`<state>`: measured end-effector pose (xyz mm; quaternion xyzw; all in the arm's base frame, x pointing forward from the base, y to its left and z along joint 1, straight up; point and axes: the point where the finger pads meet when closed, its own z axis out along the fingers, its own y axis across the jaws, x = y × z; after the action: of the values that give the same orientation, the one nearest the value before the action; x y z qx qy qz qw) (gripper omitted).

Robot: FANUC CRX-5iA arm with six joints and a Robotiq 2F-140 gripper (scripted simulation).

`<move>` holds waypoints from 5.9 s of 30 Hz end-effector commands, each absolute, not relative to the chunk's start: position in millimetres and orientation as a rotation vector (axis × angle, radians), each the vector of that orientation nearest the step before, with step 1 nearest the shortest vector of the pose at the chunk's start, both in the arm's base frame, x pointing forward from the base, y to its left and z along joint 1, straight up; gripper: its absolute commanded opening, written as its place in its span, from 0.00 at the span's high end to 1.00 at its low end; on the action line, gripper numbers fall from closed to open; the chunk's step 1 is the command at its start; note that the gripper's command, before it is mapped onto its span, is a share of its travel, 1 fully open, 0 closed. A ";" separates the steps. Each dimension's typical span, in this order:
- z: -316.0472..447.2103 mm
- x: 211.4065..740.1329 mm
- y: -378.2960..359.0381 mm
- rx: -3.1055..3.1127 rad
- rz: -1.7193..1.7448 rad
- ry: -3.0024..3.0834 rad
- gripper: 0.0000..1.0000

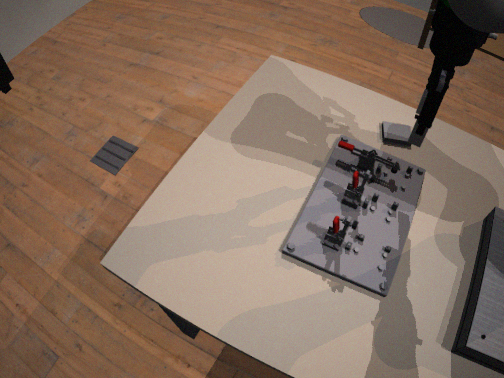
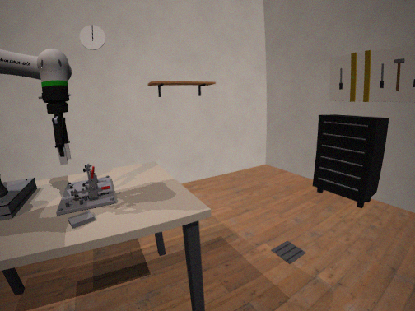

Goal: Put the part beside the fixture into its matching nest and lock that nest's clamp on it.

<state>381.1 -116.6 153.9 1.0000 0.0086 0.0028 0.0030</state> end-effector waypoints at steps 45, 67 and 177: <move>154.1 381.3 -116.6 3.135 0.009 0.027 0.72; 154.1 381.3 -116.6 3.136 0.009 0.027 0.72; 44.1 516.9 -115.7 3.136 0.009 0.027 0.72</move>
<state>516.8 -115.6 43.9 1.0000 0.0087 0.0028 0.0029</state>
